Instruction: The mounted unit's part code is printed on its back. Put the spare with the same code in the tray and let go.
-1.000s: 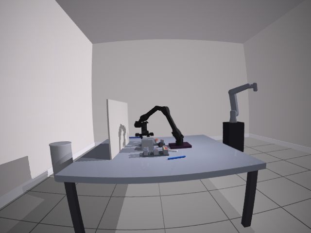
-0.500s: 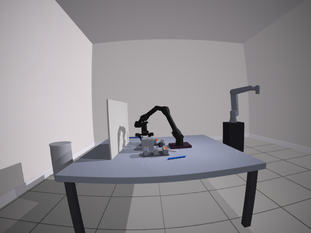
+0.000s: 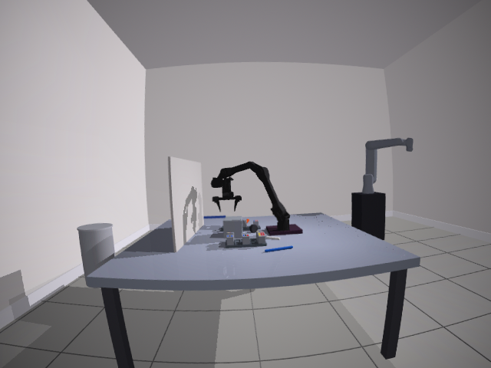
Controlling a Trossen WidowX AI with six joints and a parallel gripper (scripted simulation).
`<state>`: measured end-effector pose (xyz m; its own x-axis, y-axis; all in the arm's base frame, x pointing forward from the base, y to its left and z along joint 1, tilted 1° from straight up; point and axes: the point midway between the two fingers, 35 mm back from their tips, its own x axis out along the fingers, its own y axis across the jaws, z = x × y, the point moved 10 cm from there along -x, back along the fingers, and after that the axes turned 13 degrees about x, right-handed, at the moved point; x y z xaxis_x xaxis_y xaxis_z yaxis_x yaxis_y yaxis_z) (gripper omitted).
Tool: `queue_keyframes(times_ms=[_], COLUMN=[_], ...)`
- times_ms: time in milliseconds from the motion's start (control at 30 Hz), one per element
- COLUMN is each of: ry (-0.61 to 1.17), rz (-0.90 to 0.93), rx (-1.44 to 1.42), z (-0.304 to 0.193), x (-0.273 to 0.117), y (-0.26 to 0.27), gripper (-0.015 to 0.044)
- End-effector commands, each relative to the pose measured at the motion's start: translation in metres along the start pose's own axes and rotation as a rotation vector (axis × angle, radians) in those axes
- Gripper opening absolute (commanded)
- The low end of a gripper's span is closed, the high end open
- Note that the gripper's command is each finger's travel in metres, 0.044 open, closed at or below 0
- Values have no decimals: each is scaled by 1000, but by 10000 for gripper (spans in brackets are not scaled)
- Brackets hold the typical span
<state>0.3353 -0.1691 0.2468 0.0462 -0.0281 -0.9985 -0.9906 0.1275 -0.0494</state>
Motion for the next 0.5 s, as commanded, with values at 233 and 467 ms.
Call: queue_keyframes(times_ms=[233, 467], ry=[5, 5], rz=[-14, -14], rx=[0, 0], z=[1, 1], x=[-16, -16], y=[3, 3], gripper=[440, 440])
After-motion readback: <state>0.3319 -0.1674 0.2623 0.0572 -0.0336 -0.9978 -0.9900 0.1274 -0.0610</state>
